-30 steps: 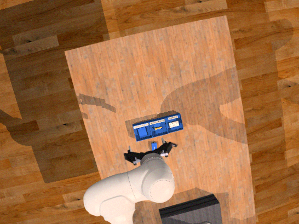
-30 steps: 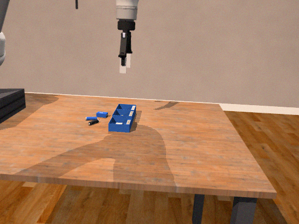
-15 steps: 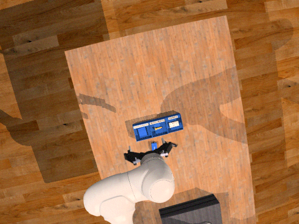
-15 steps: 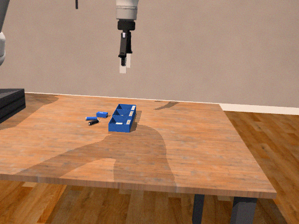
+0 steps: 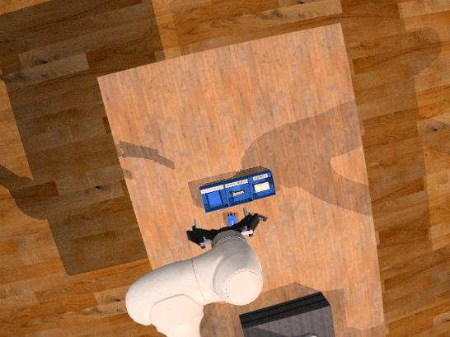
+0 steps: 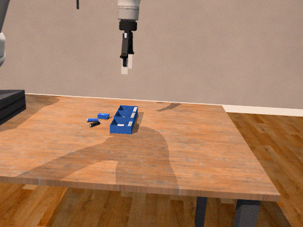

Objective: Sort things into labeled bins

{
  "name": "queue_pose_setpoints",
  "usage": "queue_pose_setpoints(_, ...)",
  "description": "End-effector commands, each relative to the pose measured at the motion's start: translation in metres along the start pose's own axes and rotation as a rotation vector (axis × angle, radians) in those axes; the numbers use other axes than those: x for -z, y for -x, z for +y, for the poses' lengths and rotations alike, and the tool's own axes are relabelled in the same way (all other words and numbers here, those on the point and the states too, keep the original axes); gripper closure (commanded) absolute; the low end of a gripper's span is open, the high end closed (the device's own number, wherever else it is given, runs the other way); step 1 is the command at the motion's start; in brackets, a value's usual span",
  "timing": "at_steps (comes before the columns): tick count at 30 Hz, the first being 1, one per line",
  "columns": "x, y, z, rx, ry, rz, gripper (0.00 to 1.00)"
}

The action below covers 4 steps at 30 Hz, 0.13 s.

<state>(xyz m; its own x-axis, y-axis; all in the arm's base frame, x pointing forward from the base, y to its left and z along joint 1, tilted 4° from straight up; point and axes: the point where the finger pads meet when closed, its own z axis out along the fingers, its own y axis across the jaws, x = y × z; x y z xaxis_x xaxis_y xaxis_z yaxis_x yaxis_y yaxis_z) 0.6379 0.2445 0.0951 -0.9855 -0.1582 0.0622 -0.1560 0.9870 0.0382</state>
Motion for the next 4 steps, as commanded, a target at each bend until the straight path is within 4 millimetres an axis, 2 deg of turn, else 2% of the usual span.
queue_pose_setpoints(1, 0.0001, 0.0, 0.0, 0.0, 0.0, 0.0, 0.0)
queue_pose_setpoints(4, 0.0001, 0.0, 0.0, 0.0, 0.0, 0.0, 0.0)
